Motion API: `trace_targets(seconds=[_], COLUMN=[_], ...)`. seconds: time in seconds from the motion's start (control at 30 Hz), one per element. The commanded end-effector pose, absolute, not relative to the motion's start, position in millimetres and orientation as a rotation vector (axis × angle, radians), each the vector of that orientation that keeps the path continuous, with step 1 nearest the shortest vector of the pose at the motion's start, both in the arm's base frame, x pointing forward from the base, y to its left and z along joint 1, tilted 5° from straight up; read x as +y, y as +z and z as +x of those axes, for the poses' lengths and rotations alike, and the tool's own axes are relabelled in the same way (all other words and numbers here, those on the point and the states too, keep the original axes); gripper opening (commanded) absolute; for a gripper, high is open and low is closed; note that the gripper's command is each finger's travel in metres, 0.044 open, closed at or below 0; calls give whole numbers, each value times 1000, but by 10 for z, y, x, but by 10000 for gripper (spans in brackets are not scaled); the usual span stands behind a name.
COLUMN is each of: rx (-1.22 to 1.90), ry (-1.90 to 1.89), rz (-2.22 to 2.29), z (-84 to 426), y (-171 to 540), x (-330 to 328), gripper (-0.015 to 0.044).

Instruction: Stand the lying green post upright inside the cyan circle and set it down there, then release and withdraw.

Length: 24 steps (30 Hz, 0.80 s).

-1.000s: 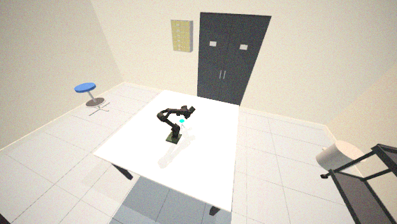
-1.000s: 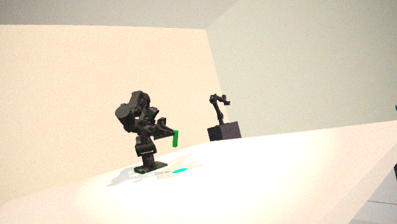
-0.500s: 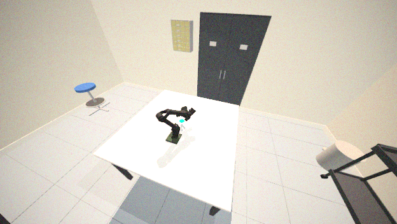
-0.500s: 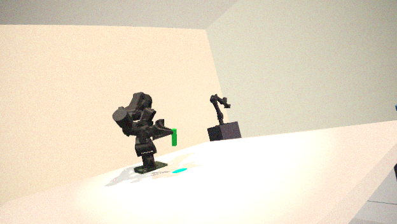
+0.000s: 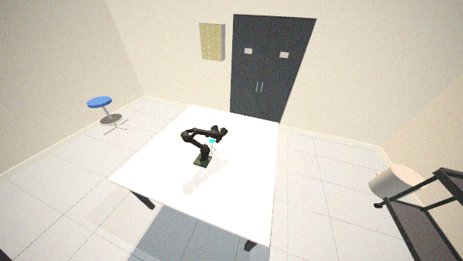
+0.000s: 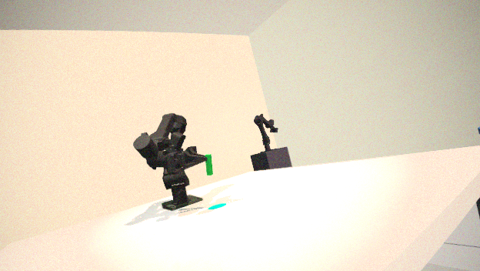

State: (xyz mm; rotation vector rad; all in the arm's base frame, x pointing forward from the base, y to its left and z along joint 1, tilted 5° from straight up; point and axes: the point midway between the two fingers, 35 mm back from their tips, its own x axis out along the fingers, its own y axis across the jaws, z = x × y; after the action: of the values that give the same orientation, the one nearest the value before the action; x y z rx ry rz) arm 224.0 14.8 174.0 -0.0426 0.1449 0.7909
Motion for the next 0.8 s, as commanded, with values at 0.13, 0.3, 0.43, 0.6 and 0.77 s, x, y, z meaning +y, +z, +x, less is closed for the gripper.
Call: trace_targets(seconds=[0.13, 0.3, 0.43, 0.6, 0.77], rx=[78, 44, 16, -7, -7], ry=[798, 801, 803, 804, 804], rz=[-56, -63, -70, -76, -76], z=[2173, 2134, 2102, 2073, 2073], y=[1749, 1751, 1752, 1752, 1752], x=[142, 138, 136, 134, 134], gripper=[23, 23, 23, 23, 23])
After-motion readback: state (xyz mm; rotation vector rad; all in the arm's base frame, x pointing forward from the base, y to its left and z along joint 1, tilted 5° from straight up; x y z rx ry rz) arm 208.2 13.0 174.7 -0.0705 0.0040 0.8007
